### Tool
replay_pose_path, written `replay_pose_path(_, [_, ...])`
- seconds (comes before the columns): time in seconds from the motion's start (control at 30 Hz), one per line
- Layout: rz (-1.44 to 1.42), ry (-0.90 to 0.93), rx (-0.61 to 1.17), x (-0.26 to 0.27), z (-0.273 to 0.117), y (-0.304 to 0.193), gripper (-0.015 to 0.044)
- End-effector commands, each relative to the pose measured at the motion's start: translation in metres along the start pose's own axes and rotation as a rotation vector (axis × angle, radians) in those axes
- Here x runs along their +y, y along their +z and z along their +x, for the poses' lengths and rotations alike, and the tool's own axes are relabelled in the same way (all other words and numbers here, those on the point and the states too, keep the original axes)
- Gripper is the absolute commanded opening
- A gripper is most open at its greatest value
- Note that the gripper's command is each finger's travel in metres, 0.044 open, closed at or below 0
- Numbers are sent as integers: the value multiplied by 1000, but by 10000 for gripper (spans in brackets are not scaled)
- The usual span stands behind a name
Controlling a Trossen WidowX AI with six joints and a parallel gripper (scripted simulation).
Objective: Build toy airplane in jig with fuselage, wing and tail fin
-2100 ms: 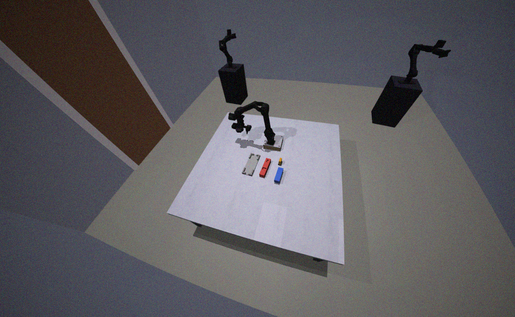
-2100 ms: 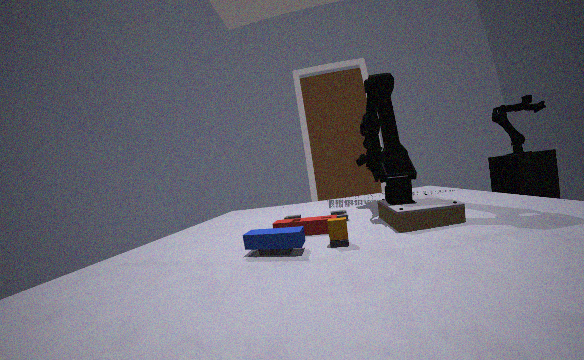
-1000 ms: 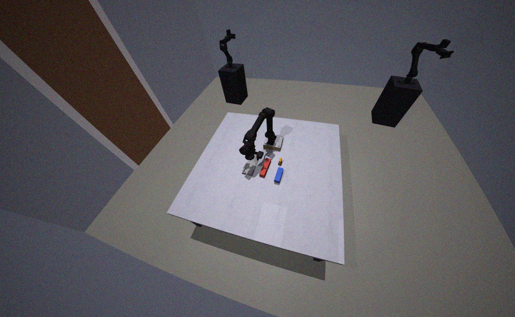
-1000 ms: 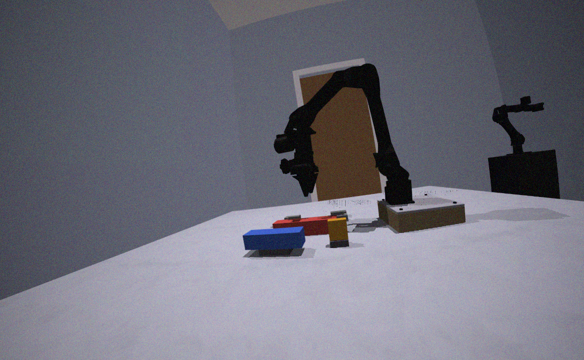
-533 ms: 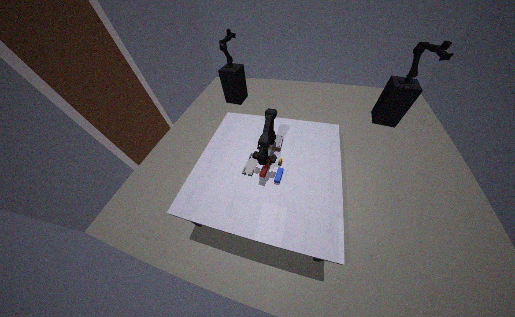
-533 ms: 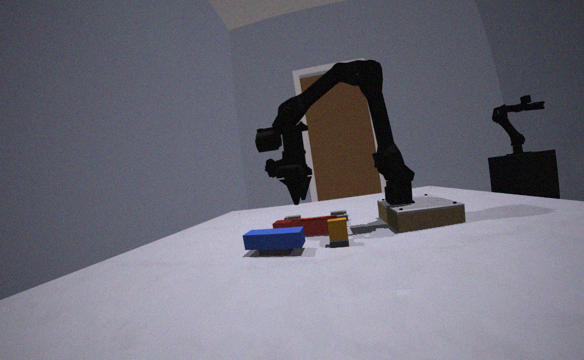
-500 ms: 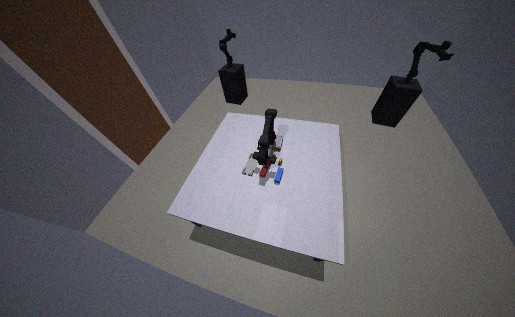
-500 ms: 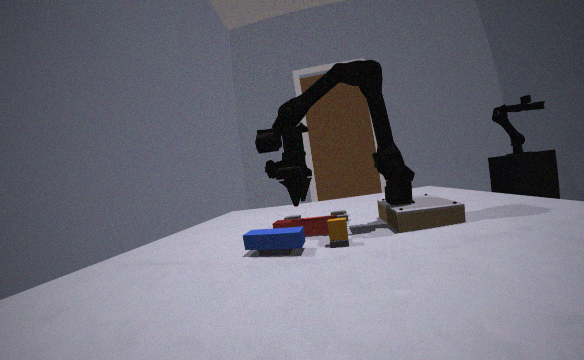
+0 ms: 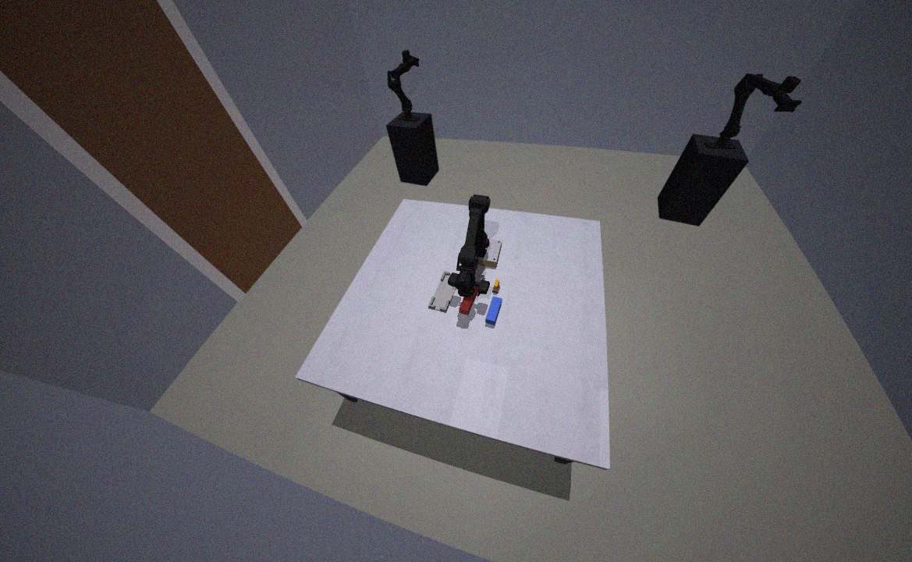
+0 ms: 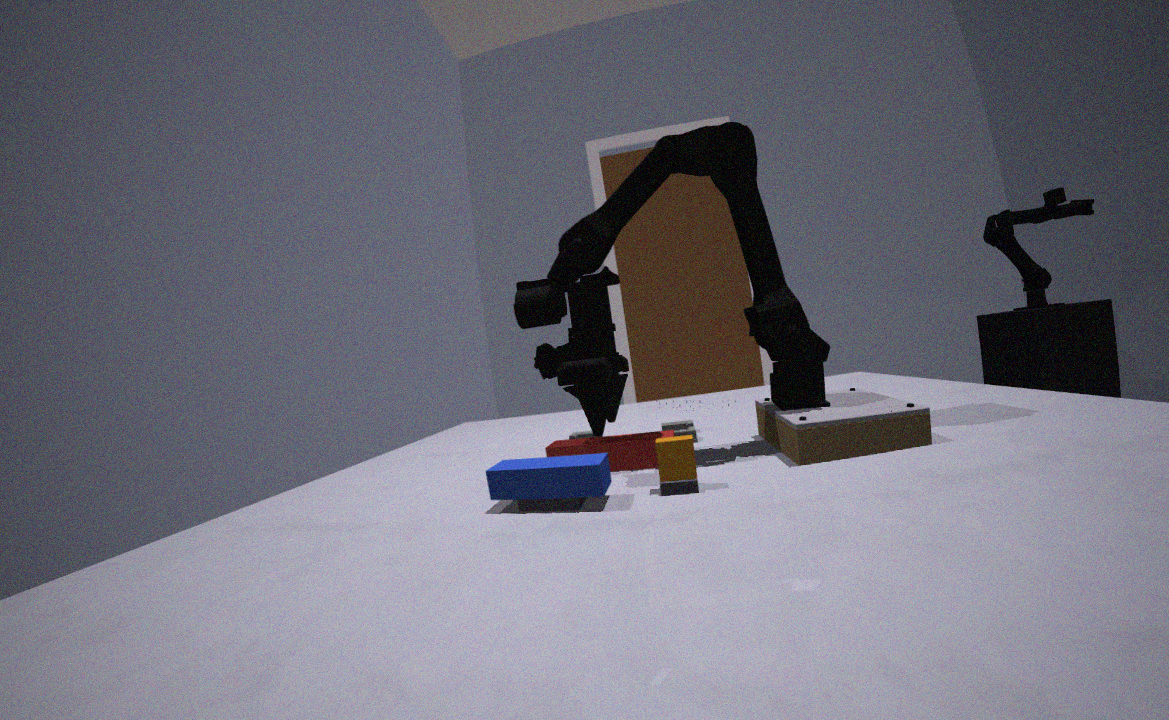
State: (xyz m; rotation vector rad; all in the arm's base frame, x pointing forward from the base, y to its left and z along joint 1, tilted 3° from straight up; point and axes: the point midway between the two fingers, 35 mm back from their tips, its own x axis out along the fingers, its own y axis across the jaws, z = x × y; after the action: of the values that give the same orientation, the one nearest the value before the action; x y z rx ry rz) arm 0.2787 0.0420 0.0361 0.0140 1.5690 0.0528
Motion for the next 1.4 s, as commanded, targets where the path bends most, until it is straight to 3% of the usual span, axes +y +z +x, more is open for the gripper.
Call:
replay_pose_path(0.0, [6,0,10,0,8,-3,440])
replay_pose_path(0.93, [6,0,11,0,50,-4,440])
replay_pose_path(1.23, [6,0,11,0,50,-4,204])
replay_pose_path(1.37, [6,0,11,0,50,-4,177])
